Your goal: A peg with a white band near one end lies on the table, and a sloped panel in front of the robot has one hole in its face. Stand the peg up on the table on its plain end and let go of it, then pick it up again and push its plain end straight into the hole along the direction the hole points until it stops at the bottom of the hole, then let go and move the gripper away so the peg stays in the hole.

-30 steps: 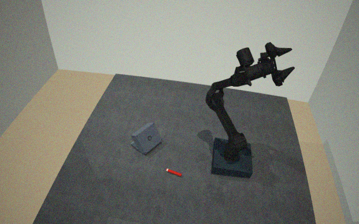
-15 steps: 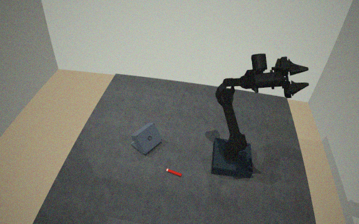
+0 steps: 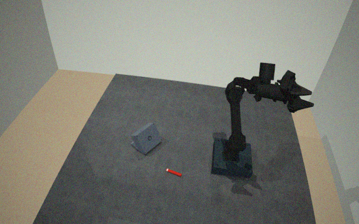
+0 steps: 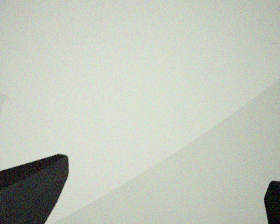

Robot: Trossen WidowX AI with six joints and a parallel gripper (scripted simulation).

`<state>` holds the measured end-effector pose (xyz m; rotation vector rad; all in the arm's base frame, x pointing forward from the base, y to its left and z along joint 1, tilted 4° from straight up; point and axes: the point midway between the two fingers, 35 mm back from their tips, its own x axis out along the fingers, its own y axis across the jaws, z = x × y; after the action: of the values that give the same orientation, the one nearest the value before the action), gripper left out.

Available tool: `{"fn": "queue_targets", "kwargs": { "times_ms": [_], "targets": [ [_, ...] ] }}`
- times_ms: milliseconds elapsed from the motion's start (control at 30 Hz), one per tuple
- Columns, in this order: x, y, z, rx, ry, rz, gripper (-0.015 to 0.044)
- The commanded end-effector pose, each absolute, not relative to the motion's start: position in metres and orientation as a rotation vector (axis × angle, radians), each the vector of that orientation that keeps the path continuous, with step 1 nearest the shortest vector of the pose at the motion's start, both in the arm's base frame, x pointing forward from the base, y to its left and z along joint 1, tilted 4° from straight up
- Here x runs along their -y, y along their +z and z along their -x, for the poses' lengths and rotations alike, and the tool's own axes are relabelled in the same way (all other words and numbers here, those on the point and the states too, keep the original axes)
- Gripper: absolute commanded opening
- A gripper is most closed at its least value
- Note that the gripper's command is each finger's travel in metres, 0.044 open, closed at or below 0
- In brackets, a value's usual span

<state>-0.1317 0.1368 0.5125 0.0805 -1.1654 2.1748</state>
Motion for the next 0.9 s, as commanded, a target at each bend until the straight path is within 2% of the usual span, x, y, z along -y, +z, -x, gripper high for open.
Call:
{"fn": "queue_targets", "kwargs": {
  "times_ms": [0, 467, 867],
  "targets": [
    [-0.168, 0.502, 0.124, 1.014, 2.169, -0.012, 0.0440],
    [-0.247, 0.461, 0.082, 0.576, 2.077, 0.144, 0.0440],
    [-0.303, 0.414, 0.026, 0.178, 1.919, 0.217, 0.0440]
  ]
}}
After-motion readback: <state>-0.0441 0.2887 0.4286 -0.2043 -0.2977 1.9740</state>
